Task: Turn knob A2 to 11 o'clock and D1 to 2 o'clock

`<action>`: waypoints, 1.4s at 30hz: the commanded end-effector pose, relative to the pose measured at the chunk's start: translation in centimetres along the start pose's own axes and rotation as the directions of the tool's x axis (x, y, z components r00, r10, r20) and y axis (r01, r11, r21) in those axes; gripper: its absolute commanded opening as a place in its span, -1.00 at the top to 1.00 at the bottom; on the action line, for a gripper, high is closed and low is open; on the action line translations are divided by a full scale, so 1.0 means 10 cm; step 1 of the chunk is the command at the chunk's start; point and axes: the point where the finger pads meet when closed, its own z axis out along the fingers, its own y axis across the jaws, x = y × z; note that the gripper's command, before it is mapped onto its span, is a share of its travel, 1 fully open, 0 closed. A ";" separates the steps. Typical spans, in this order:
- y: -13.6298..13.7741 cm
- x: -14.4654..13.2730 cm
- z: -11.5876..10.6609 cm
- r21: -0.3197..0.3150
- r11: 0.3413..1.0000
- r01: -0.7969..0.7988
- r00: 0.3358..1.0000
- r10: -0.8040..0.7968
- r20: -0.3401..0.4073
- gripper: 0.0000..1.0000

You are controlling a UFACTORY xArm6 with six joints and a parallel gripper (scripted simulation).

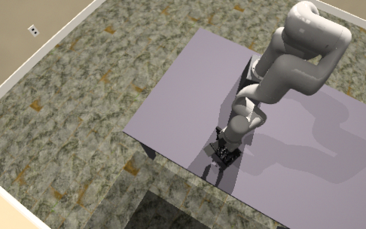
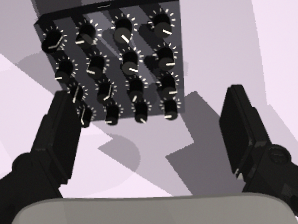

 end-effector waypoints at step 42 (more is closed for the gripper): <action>-0.25 -0.15 0.05 -0.019 0.989 0.147 0.989 -0.147 0.010 -1.00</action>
